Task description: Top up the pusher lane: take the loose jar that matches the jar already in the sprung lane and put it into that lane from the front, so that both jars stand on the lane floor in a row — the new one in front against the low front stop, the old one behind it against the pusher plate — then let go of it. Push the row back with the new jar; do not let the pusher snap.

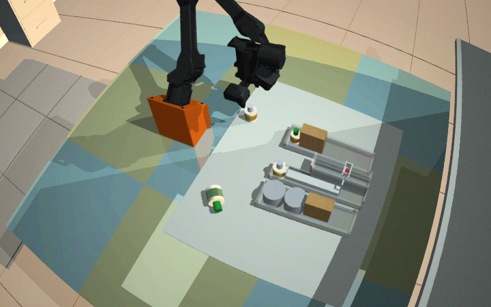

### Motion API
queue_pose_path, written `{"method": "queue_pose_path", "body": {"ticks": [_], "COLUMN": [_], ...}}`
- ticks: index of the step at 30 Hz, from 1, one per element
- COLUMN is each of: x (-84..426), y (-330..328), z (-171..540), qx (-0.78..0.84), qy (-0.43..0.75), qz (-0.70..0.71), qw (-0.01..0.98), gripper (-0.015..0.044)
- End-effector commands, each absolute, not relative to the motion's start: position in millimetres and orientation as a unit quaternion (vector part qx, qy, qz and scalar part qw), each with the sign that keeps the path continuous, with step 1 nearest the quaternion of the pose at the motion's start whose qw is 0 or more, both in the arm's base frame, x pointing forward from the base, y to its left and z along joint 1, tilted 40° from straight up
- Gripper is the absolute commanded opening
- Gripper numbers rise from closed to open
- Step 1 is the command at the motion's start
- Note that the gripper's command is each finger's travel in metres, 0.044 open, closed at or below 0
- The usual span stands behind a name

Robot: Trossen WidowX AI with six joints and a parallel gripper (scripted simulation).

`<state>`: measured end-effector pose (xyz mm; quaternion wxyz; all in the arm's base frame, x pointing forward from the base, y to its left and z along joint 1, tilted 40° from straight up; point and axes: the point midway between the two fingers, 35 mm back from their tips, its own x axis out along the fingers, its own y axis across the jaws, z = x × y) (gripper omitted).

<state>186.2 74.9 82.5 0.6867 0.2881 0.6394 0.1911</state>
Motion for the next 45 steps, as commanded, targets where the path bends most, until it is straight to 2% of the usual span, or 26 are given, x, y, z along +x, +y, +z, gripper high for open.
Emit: {"method": "queue_pose_path", "body": {"ticks": [1,36,45], "x": [186,190,190], "y": [87,128,128], "z": [71,25,25], "qx": [0.294,0.296,0.296], "qy": [0.642,0.641,0.641], "qz": [0.193,0.194,0.194], "qw": [0.681,0.681,0.681], "gripper": [0.044,0.044,0.0204]}}
